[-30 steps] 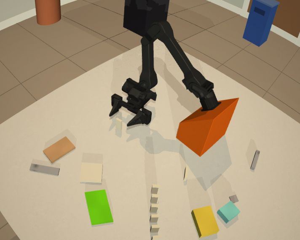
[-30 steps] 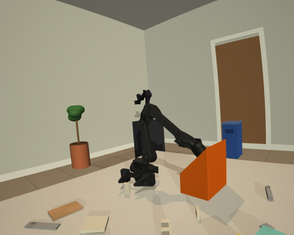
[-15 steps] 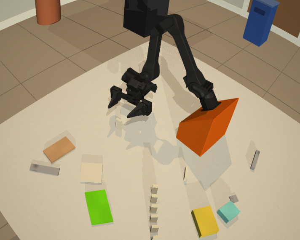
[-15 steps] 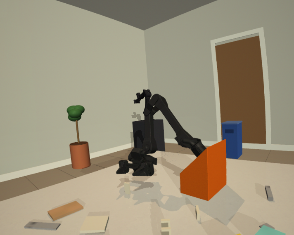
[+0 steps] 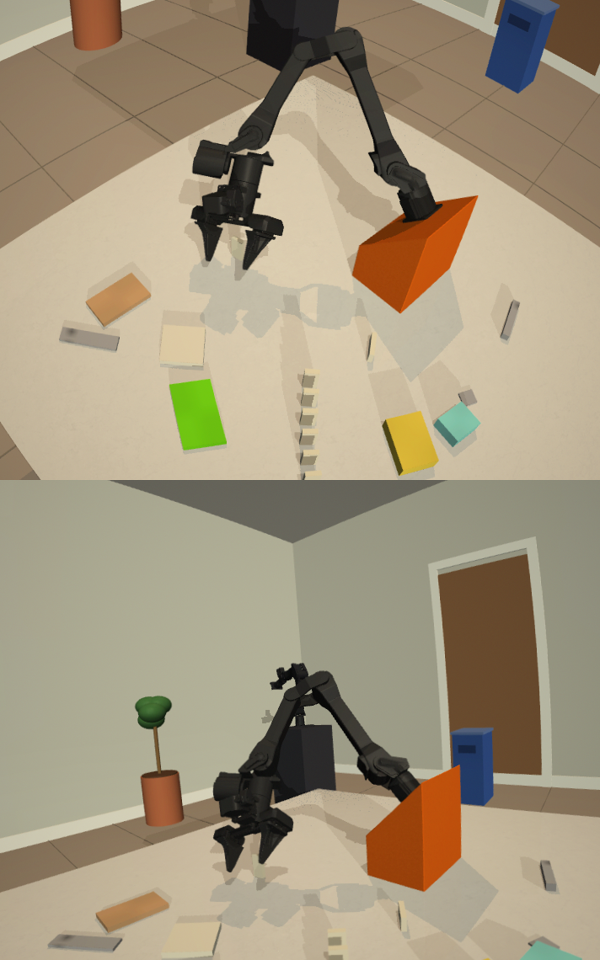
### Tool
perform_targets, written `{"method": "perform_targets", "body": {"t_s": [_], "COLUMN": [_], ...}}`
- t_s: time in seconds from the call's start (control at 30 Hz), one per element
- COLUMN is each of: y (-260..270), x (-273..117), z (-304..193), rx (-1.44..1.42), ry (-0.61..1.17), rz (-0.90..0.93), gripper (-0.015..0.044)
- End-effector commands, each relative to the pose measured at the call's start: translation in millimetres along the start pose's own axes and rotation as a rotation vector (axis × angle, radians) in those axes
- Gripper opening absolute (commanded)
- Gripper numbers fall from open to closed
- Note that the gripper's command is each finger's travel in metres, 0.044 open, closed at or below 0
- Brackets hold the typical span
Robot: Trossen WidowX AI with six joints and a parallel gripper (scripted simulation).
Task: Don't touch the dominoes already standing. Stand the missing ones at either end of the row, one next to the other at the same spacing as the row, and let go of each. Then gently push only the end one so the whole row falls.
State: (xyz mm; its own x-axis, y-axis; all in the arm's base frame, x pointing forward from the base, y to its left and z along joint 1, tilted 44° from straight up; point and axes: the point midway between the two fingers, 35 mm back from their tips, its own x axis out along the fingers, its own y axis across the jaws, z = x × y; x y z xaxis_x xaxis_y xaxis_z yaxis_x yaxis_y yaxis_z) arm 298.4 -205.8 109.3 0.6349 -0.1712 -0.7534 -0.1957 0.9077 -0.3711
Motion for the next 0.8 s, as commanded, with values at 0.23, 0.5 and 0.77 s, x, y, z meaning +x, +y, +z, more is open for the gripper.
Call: {"method": "perform_targets", "body": {"t_s": [0.23,0.5,0.77], "y": [10.1,8.7,-10.6], "x": [-68.2,-76.6,-41.4], "z": [6.6,9.9,-22.2], "rx": [-0.092,-0.116,-0.115], "ry": [0.742,0.775,0.775], "rz": [-0.321,-0.361,-0.362], "gripper": [0.044,0.044,0.044]}}
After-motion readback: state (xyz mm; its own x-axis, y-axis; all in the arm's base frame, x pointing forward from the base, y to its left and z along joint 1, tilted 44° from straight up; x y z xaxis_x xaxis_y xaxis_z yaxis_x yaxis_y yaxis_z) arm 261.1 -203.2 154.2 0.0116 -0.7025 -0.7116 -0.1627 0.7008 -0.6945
